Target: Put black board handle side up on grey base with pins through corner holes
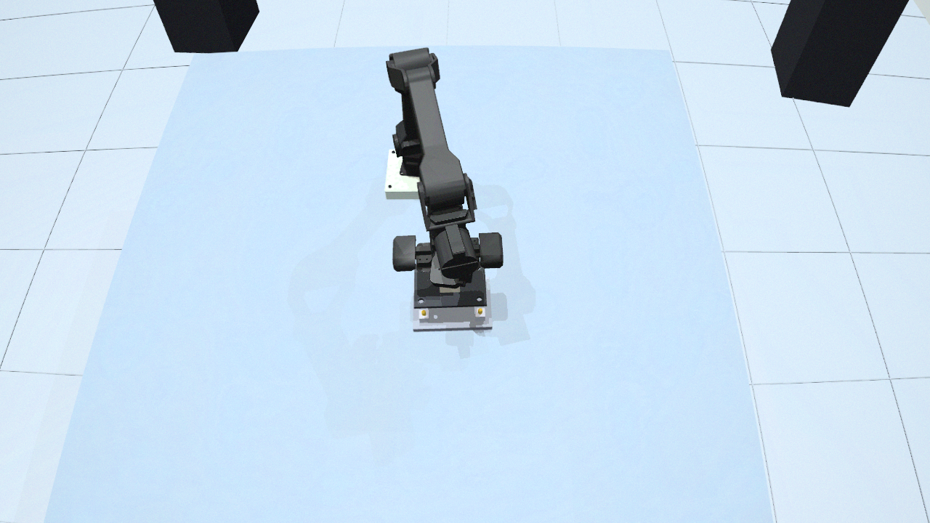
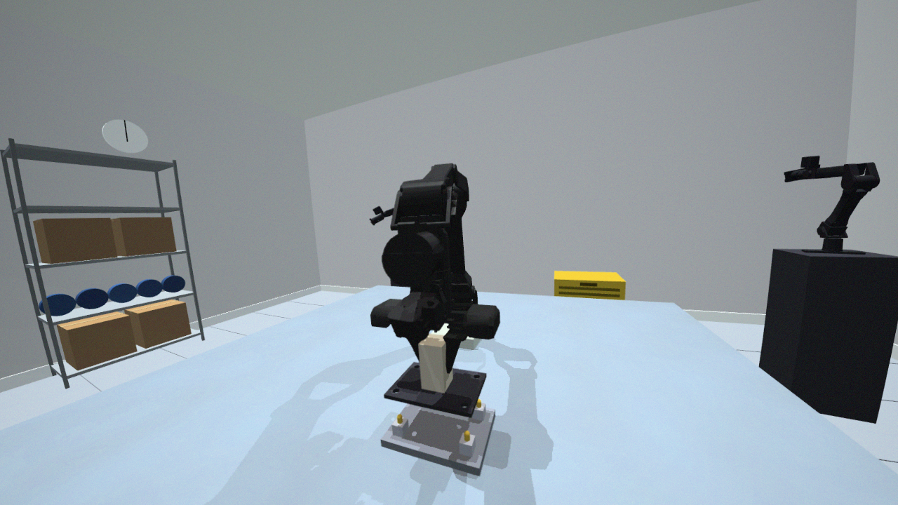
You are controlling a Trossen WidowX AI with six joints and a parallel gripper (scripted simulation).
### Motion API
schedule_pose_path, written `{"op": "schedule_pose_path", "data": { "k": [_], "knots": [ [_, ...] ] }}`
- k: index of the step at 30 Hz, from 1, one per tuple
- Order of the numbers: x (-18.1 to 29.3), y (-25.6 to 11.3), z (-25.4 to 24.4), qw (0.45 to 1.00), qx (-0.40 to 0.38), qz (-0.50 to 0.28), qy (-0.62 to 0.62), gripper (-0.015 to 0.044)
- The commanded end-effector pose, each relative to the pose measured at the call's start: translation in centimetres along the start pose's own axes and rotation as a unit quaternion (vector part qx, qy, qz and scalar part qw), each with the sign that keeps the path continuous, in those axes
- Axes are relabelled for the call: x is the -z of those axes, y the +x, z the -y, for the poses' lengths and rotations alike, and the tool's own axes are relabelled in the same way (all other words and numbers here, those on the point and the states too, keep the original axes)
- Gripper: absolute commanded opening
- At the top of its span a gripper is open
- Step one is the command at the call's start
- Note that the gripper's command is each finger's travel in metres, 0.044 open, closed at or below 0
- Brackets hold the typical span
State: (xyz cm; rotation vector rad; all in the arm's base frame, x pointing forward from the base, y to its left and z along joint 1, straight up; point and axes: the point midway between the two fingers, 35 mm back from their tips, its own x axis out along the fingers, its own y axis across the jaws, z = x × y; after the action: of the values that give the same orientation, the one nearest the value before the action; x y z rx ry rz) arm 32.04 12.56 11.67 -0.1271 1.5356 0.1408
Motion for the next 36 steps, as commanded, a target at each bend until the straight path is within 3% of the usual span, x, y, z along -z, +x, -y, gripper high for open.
{"op": "schedule_pose_path", "data": {
  "k": [1, 36],
  "knots": [
    [-0.1, 0.5, -0.4, 1.000, 0.000, -0.001, 0.001, 0.0000],
    [0.0, 2.5, -0.2, 1.000, 0.000, -0.001, 0.002, 0.0000]
  ]
}}
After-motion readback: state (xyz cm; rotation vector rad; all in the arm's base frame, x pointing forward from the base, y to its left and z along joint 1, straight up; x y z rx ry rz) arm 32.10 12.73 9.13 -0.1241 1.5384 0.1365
